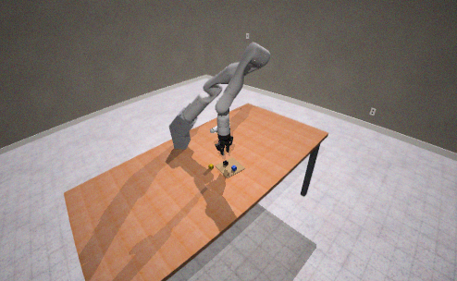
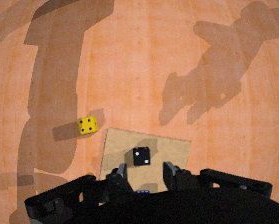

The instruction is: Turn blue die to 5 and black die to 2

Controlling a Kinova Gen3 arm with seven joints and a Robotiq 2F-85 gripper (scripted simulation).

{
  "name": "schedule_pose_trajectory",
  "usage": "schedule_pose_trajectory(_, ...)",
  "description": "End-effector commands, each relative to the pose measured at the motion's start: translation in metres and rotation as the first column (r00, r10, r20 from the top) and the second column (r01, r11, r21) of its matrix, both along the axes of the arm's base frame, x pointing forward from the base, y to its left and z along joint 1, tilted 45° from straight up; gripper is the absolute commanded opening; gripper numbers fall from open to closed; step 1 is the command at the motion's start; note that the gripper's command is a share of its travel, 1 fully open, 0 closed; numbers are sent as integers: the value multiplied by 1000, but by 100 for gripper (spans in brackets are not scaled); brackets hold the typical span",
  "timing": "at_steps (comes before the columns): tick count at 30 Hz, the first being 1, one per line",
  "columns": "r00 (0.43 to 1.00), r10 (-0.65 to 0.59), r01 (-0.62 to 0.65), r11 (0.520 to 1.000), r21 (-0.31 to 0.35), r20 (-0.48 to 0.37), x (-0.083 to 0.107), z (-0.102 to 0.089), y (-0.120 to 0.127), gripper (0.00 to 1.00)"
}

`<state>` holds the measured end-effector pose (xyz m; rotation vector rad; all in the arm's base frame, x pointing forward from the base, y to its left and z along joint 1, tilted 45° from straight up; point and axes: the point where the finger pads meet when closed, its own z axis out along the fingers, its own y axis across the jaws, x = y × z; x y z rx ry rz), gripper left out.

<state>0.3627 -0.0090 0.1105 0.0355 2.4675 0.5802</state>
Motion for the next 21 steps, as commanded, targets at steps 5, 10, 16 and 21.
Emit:
schedule_pose_trajectory(5, 1000, -4, 4, 1000, -5, -6, -3, 0, -2, 100)
schedule_pose_trajectory(10, 1000, -4, 4, 1000, -5, -6, -3, 0, -2, 100)
schedule_pose_trajectory(16, 1000, -4, 4, 1000, -5, -6, -3, 0, -2, 100)
schedule_pose_trajectory(21, 1000, -4, 4, 1000, -5, -6, -3, 0, -2, 100)
